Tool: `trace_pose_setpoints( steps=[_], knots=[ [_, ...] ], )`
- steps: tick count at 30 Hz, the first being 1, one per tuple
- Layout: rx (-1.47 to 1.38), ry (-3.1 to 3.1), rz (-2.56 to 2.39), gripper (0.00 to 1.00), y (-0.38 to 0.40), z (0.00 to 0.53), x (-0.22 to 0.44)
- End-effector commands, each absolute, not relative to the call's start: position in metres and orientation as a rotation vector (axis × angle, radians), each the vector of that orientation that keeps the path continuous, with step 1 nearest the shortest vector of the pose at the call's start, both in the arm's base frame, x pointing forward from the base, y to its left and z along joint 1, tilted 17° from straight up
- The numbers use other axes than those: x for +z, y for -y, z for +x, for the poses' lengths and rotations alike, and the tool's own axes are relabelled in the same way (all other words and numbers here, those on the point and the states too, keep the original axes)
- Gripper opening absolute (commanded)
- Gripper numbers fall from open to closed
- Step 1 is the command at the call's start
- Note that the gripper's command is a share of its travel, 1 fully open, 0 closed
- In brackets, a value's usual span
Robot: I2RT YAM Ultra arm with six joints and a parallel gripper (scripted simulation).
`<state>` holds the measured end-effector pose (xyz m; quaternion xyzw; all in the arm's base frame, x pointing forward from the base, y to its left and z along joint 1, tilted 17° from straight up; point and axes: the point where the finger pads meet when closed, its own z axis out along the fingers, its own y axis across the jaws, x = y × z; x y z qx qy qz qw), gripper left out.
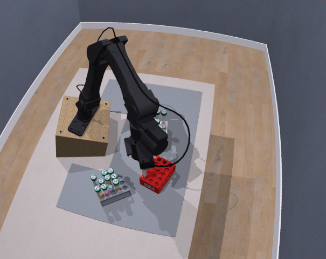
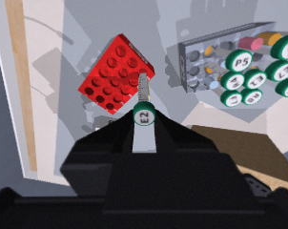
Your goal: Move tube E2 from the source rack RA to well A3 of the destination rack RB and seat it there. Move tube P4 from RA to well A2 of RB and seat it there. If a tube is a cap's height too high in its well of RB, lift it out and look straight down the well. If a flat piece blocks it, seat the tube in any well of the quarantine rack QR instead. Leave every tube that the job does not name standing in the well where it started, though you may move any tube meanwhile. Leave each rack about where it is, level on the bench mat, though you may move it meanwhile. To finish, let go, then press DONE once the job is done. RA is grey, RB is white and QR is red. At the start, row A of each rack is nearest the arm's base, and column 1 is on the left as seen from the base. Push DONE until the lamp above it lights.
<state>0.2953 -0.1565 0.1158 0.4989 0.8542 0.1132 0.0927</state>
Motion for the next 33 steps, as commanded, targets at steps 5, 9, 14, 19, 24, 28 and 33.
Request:
trace_pose_setpoints(
  steps=[5,9,14,19,24,28,33],
  knots=[
    [0.321,-2.545,1.487,0.0,0.154,0.295,0.108],
    [0.318,-2.535,1.487,0.0,0.156,0.293,0.109],
    [0.32,-2.541,1.489,0.0,0.154,0.292,0.109],
    [0.322,-2.548,1.488,0.0,0.155,0.297,0.104],
    [0.322,-2.549,1.499,0.0,0.155,0.295,0.099],
    [0.322,-2.55,1.497,0.0,0.154,0.295,0.098],
    [0.324,-2.556,1.499,0.0,0.152,0.293,0.096]
  ],
)
